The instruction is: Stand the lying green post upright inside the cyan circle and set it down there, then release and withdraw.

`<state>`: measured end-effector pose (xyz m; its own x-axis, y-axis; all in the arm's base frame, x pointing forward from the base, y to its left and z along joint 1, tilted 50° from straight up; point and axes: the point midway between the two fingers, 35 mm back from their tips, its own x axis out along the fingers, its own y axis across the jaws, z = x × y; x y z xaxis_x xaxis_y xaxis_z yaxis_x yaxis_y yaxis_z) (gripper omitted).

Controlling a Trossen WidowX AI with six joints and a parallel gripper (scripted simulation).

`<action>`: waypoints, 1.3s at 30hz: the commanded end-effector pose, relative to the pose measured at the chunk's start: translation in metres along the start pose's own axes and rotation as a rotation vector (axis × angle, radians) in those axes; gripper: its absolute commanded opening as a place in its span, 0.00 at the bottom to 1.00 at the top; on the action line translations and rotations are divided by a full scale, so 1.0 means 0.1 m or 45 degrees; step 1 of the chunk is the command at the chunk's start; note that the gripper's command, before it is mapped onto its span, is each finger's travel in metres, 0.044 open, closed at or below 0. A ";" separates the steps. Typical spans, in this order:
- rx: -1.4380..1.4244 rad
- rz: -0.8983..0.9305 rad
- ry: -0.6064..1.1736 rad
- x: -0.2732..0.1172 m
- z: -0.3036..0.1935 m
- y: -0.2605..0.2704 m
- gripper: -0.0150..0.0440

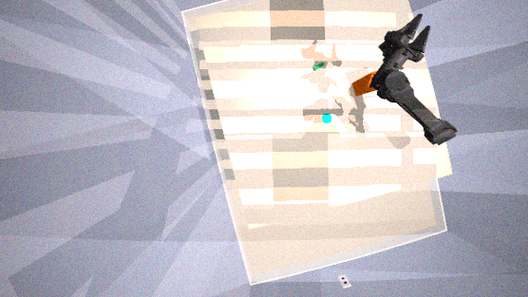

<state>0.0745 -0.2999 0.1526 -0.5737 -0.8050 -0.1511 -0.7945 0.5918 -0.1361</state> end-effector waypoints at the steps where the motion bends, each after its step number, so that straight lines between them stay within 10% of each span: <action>1: -0.003 -0.007 -0.010 0.00 0.02 -0.02 0.89; 7: -0.084 -0.164 -0.396 0.01 0.72 -0.45 0.65; 16: -0.152 -0.048 -1.170 -0.34 1.99 -0.57 0.65; 33: -0.055 1.477 -2.172 -1.74 3.08 0.04 0.65; 39: -0.045 1.565 -2.181 -1.79 3.09 0.04 0.65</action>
<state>0.2306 -0.1418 -0.1238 -0.0043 0.7278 -0.6857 -0.2844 0.6565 0.6986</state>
